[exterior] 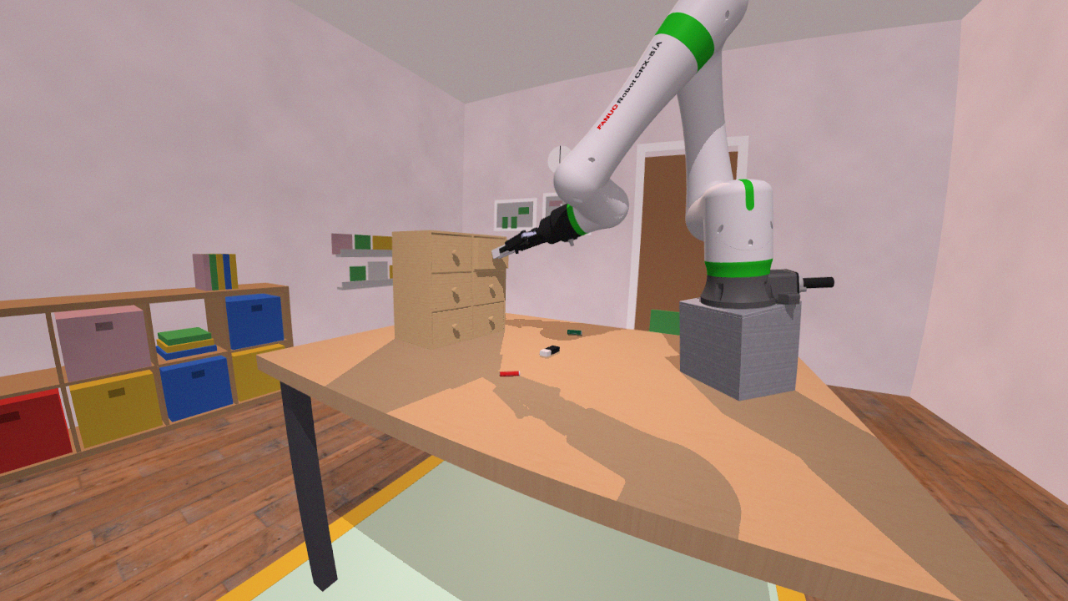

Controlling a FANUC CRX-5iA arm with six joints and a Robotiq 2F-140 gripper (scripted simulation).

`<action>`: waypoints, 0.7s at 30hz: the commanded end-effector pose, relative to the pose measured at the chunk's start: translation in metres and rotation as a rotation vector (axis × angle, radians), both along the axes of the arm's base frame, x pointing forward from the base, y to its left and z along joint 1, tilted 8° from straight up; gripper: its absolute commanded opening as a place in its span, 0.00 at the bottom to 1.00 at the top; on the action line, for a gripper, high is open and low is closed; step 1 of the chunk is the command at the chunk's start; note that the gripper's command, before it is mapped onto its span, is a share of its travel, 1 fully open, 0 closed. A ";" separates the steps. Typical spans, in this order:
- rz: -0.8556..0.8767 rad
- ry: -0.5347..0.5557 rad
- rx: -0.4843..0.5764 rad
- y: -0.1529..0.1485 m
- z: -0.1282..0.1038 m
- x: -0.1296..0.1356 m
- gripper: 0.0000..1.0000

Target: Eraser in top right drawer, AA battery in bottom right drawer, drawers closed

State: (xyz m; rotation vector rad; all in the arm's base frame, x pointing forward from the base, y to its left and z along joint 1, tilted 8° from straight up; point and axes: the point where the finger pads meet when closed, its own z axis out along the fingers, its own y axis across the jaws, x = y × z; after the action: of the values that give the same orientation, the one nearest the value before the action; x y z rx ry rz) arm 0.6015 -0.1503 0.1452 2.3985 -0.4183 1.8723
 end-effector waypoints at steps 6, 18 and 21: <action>0.000 0.000 0.000 0.002 0.000 -0.007 0.08; 0.000 0.000 0.000 0.007 -0.002 -0.024 0.08; 0.000 0.000 0.000 0.007 -0.002 -0.026 0.08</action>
State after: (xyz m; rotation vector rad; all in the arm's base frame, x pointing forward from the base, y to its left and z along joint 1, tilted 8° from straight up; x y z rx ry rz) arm 0.5761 -0.1434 0.1426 2.3985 -0.4184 1.8720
